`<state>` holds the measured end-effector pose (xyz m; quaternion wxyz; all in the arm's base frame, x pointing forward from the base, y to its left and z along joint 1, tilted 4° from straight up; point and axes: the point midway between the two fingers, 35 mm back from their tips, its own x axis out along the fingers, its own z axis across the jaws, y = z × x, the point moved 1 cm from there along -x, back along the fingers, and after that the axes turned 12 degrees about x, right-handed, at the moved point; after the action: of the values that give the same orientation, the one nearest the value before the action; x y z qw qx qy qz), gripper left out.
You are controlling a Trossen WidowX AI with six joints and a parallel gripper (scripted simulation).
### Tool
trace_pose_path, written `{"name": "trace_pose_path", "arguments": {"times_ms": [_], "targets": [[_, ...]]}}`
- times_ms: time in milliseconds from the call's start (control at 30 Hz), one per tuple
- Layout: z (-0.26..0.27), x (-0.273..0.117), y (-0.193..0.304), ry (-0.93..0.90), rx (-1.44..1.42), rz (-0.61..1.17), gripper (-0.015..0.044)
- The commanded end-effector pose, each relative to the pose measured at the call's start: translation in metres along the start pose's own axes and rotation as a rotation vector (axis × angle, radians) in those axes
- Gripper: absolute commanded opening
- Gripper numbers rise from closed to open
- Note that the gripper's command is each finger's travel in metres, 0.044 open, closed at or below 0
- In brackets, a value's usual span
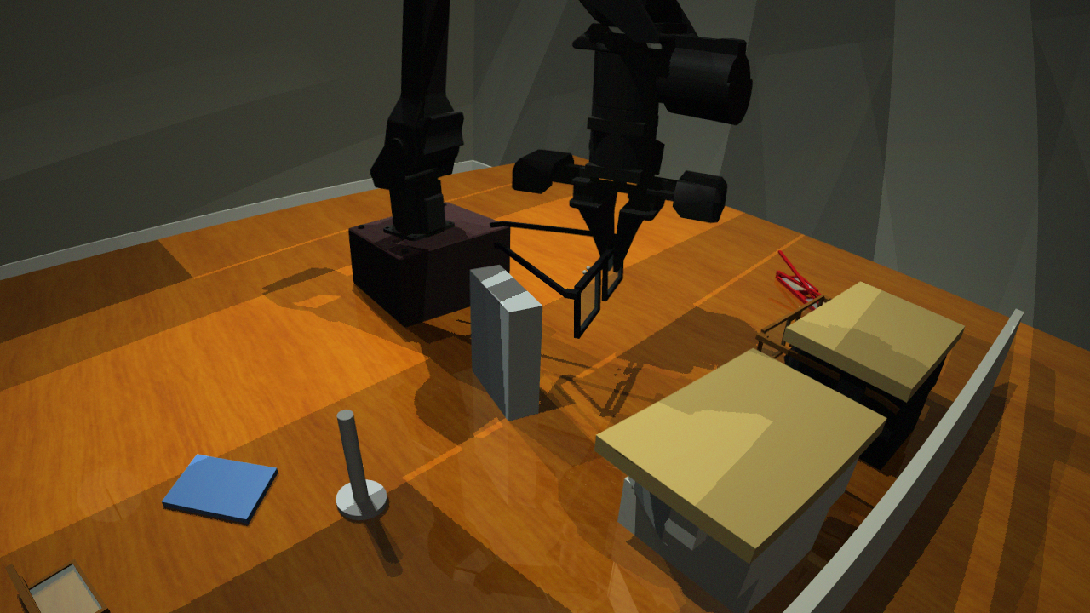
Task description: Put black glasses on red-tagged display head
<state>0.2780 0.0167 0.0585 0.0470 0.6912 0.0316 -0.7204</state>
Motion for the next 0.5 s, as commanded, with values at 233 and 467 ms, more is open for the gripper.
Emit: {"name": "trace_pose_path", "arguments": {"times_ms": [233,467], "targets": [[0.0,-0.011,0.009,0.004,0.16,0.005,0.0],[0.0,-0.012,0.027,0.006,0.466,0.005,0.0]]}}
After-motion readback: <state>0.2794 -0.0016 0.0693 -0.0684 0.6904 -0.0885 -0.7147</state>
